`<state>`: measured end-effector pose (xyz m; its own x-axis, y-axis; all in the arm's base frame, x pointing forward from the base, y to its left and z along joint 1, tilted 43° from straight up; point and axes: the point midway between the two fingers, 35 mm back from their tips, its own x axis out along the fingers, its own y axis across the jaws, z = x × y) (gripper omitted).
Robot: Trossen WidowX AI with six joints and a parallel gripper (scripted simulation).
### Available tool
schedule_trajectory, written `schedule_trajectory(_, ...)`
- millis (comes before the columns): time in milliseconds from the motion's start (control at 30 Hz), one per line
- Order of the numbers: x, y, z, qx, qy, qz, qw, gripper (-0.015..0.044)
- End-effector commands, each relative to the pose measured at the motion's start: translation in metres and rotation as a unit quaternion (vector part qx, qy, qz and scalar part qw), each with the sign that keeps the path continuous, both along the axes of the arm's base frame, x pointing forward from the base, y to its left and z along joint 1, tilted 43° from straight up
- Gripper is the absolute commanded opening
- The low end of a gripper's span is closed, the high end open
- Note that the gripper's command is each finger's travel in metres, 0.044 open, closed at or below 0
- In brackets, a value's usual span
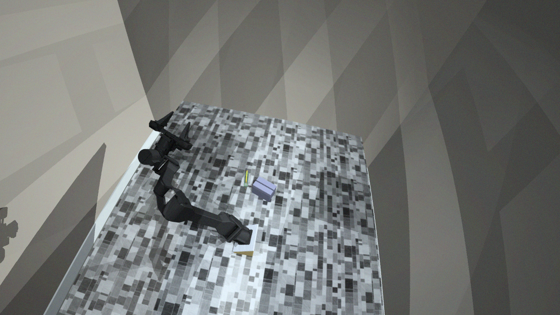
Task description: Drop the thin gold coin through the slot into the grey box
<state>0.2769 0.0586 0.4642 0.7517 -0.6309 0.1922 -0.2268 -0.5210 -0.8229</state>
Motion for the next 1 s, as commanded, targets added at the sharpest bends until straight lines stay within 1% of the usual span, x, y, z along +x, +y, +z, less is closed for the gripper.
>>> schedule_trajectory(0, 0.001, 0.000, 0.000, -0.010, 0.005, -0.001, 1.000, 0.0374)
schedule_trajectory(33, 0.006, 0.002, 0.000, -0.039, 0.020, -0.005, 0.999, 0.0347)
schedule_trajectory(67, 0.014, 0.004, 0.000, -0.086, 0.045, -0.011, 0.995, 0.0321)
schedule_trajectory(100, 0.025, 0.007, -0.001, -0.152, 0.081, -0.019, 0.985, 0.0295)
schedule_trajectory(167, 0.052, 0.013, -0.008, -0.297, 0.165, -0.034, 0.940, 0.0242)
schedule_trajectory(200, 0.066, 0.015, -0.014, -0.365, 0.206, -0.040, 0.907, 0.0216)
schedule_trajectory(267, 0.092, 0.019, -0.027, -0.488, 0.285, -0.046, 0.824, 0.0164)
schedule_trajectory(333, 0.115, 0.021, -0.043, -0.588, 0.348, -0.045, 0.729, 0.0161)
schedule_trajectory(467, 0.141, 0.019, -0.069, -0.692, 0.410, -0.032, 0.593, 0.0161)
schedule_trajectory(667, 0.170, 0.011, -0.114, -0.800, 0.460, 0.006, 0.385, 0.0161)
schedule_trajectory(833, 0.186, -0.001, -0.159, -0.861, 0.464, 0.056, 0.202, 0.0161)
schedule_trajectory(967, 0.191, -0.013, -0.197, -0.890, 0.439, 0.106, 0.060, 0.0161)
